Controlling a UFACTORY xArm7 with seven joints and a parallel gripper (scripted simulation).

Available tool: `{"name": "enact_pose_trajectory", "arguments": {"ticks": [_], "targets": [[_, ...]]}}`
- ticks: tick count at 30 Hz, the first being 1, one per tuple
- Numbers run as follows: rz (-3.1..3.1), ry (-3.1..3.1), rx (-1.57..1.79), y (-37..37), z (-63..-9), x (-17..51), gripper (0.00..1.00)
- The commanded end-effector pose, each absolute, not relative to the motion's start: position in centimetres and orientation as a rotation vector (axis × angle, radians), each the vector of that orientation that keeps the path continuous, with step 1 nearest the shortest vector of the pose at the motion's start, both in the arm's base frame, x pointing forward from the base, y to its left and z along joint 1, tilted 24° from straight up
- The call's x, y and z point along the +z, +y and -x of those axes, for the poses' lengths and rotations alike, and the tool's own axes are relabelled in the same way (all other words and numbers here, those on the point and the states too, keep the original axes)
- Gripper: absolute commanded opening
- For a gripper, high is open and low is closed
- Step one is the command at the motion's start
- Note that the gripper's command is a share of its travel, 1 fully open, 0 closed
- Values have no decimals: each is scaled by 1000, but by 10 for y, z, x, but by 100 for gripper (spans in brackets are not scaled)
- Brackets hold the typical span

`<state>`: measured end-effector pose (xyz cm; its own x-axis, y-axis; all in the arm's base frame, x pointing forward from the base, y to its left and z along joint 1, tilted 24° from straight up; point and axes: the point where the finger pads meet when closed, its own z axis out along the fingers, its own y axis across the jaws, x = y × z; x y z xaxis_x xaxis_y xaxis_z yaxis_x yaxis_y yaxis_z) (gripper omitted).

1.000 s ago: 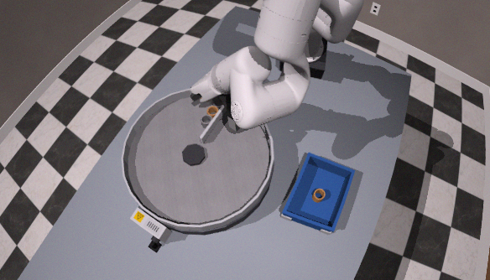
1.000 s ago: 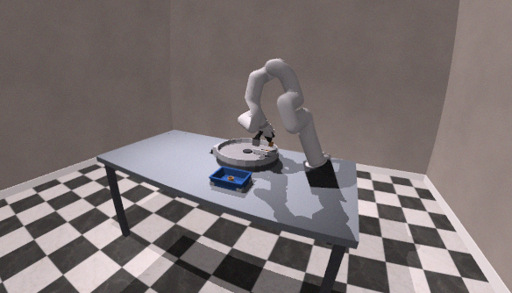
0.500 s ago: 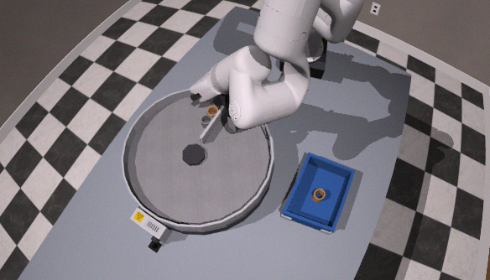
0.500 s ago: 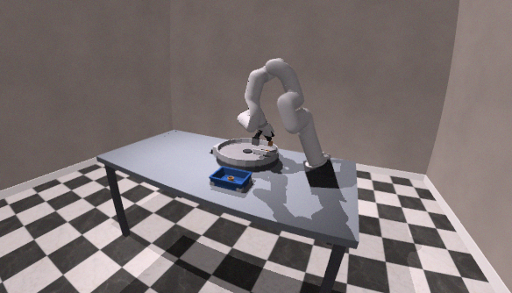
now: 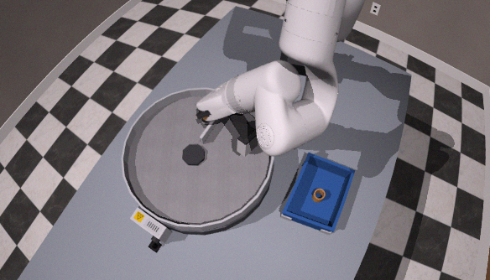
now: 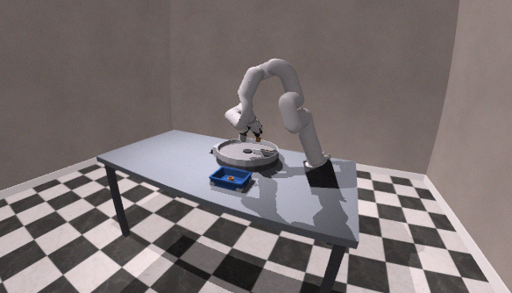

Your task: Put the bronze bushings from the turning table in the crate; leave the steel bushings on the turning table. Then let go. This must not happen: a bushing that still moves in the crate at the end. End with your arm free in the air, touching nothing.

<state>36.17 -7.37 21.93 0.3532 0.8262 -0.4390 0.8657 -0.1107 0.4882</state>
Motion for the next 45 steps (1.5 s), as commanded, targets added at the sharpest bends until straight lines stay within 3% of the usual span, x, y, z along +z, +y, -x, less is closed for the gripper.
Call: {"name": "enact_pose_trajectory", "arguments": {"ticks": [1,21,45], "targets": [[-1923,1435,-65,-52,-369,237,0],[-1918,1416,-23,90,-365,265,0],[-1953,1583,-131,236,-305,218,0]]}}
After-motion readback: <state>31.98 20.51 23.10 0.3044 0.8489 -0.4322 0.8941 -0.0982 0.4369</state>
